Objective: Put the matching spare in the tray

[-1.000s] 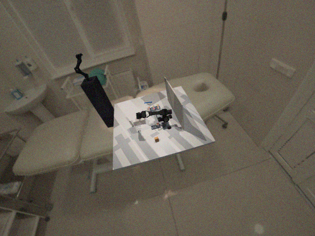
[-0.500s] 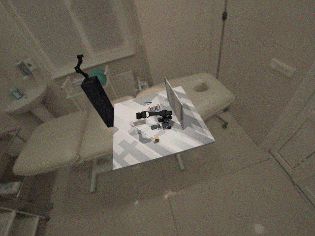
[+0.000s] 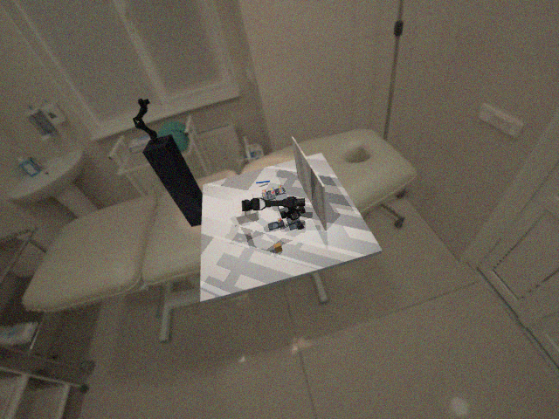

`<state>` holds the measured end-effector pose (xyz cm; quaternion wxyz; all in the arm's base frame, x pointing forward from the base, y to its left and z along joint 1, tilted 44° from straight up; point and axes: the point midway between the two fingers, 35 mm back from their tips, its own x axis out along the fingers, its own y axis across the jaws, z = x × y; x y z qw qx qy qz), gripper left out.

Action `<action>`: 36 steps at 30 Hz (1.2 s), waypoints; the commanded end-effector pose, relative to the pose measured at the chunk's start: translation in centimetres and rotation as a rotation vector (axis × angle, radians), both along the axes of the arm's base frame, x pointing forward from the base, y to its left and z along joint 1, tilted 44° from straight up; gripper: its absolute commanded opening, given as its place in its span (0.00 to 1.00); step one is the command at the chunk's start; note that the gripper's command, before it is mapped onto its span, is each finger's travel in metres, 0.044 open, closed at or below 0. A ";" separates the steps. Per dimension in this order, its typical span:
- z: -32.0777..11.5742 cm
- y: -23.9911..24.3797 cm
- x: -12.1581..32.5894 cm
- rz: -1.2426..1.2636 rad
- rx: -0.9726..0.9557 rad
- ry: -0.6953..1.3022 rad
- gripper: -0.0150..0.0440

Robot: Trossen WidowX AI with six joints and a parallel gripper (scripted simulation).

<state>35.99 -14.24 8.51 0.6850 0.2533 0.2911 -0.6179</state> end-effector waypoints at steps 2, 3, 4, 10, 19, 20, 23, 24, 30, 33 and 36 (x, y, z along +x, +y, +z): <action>-0.4 -0.3 -0.1 0.005 0.002 0.002 0.25; -0.5 -0.4 -0.1 0.005 0.002 0.002 0.25; -0.6 -0.5 -0.1 0.005 0.002 0.002 0.25; -1.0 -0.9 -0.2 0.005 0.000 0.002 0.25; -1.1 -1.3 -0.3 0.000 -0.005 0.001 0.34; -1.1 -1.3 -0.3 0.000 -0.005 0.001 0.39; -1.1 -1.3 -0.3 0.000 -0.005 0.001 0.52; -1.1 -1.3 -0.3 0.000 -0.005 0.001 0.57; -1.1 -1.3 -0.3 0.000 -0.005 0.001 0.83; -1.1 -1.3 -0.3 0.000 -0.005 0.001 0.97; -0.3 -0.4 -0.2 0.000 -0.002 0.001 1.00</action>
